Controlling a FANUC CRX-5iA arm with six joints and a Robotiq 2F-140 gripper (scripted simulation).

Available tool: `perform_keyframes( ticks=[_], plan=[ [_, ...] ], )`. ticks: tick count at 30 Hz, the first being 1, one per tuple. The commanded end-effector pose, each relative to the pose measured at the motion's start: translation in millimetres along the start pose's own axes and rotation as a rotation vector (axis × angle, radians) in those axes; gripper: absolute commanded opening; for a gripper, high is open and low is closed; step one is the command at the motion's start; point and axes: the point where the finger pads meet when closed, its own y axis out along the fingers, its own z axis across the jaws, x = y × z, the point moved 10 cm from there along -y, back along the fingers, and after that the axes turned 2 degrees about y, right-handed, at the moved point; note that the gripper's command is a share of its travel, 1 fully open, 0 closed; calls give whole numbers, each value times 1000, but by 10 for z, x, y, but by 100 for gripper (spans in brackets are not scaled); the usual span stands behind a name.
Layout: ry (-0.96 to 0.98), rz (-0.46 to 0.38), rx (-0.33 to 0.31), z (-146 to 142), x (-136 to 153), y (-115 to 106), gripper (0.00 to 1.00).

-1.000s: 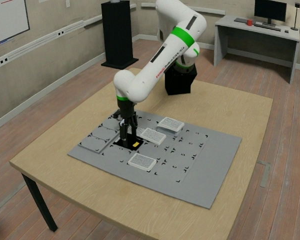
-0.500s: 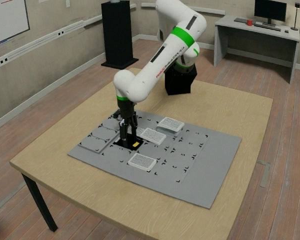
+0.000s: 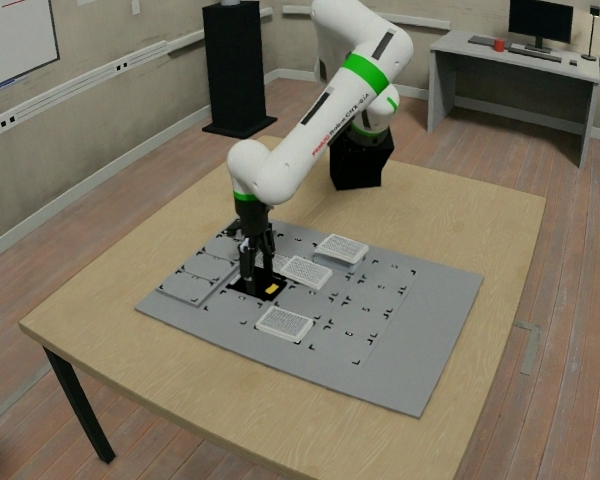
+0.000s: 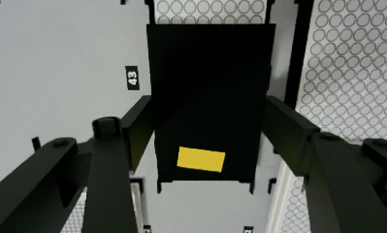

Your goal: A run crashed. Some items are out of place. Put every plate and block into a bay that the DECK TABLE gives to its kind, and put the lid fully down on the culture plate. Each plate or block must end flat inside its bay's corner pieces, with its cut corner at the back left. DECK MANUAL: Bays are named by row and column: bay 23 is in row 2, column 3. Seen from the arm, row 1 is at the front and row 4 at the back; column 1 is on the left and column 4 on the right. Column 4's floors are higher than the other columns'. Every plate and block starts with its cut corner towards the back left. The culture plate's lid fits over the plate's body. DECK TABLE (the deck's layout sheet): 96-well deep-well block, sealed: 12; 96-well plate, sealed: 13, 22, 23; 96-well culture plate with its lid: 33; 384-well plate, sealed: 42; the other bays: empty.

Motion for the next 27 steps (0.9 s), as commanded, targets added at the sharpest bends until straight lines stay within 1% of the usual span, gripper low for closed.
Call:
perform_keyframes(
  ticks=[1, 27],
  plan=[
    [0, 1, -1, -5, -2, -8, 59],
    [0, 1, -1, -5, -2, -8, 58]
  ],
)
